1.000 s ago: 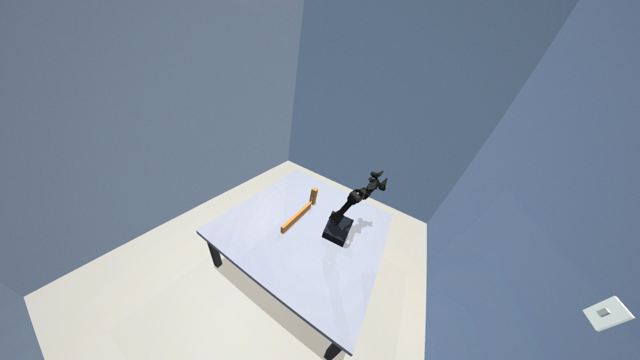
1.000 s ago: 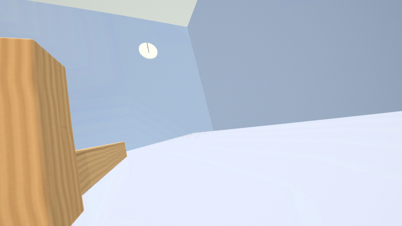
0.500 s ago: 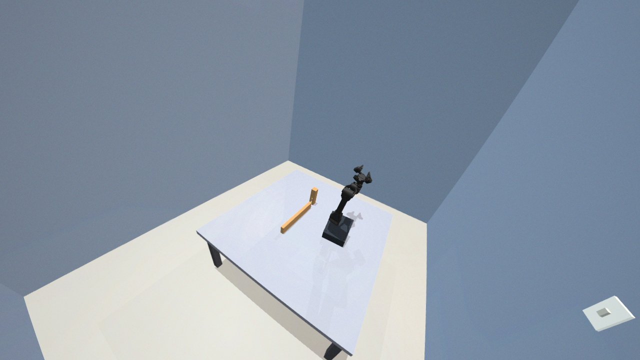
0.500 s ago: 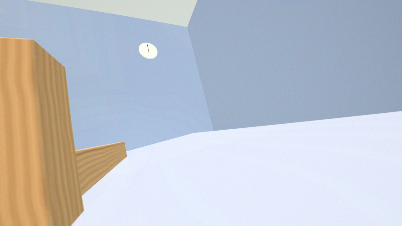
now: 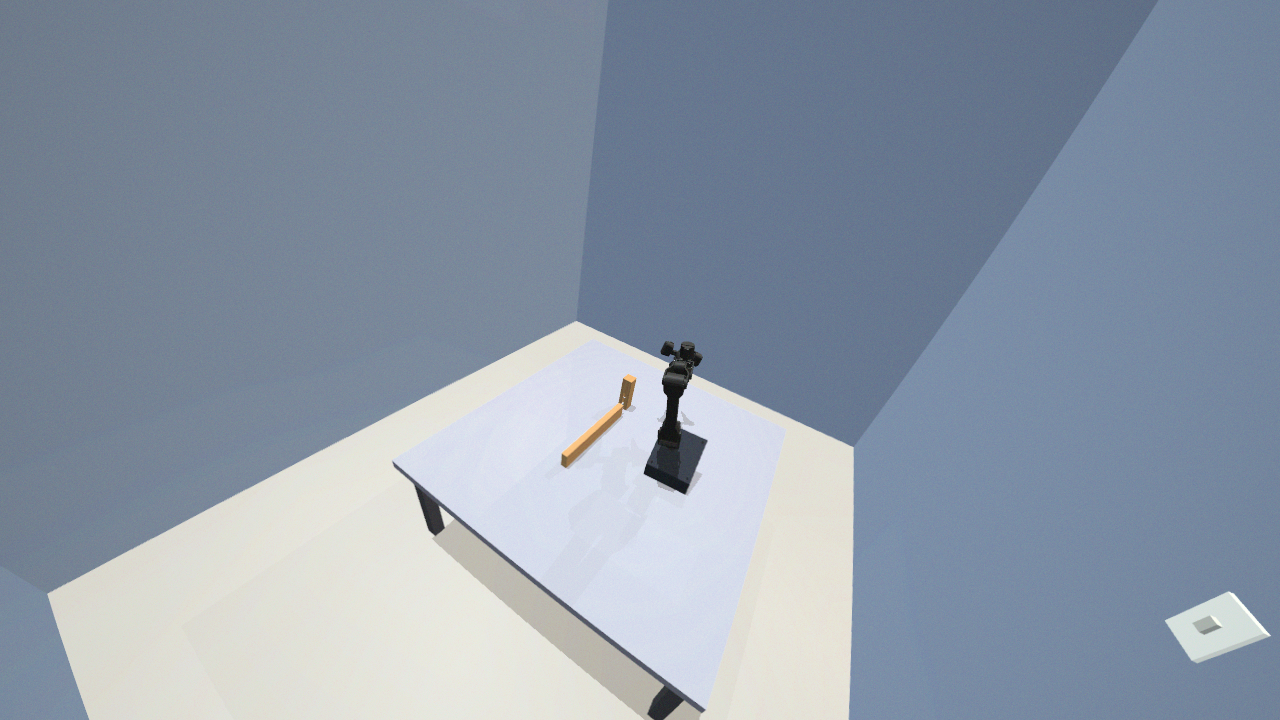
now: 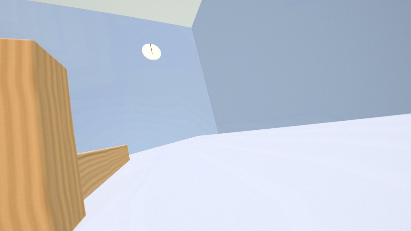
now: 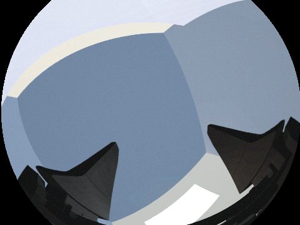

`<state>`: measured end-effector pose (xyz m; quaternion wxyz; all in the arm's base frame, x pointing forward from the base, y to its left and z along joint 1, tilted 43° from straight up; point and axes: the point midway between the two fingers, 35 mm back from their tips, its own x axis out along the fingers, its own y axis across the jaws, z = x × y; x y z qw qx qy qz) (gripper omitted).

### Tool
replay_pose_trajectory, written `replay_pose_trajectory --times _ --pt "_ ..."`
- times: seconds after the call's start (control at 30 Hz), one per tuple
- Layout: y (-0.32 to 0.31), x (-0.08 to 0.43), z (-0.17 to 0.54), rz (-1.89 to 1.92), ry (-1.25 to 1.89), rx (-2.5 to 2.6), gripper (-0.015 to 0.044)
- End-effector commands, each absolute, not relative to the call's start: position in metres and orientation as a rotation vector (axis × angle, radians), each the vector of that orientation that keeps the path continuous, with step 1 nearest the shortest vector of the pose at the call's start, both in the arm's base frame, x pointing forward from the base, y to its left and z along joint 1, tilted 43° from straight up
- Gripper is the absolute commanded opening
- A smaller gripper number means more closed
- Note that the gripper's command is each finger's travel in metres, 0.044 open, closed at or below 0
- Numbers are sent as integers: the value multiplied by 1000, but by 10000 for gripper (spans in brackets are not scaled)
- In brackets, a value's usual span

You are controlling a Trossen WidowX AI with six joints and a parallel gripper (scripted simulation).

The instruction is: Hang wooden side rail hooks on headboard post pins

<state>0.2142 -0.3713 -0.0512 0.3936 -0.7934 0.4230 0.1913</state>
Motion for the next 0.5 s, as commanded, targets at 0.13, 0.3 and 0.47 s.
replay_pose_trajectory --times 0.13,0.3,0.47 --pt "-261 267 -77 870 678 -2064 440" --pt "-187 280 -86 1091 417 -2061 440" --pt "-115 277 -90 1298 149 -2026 440"
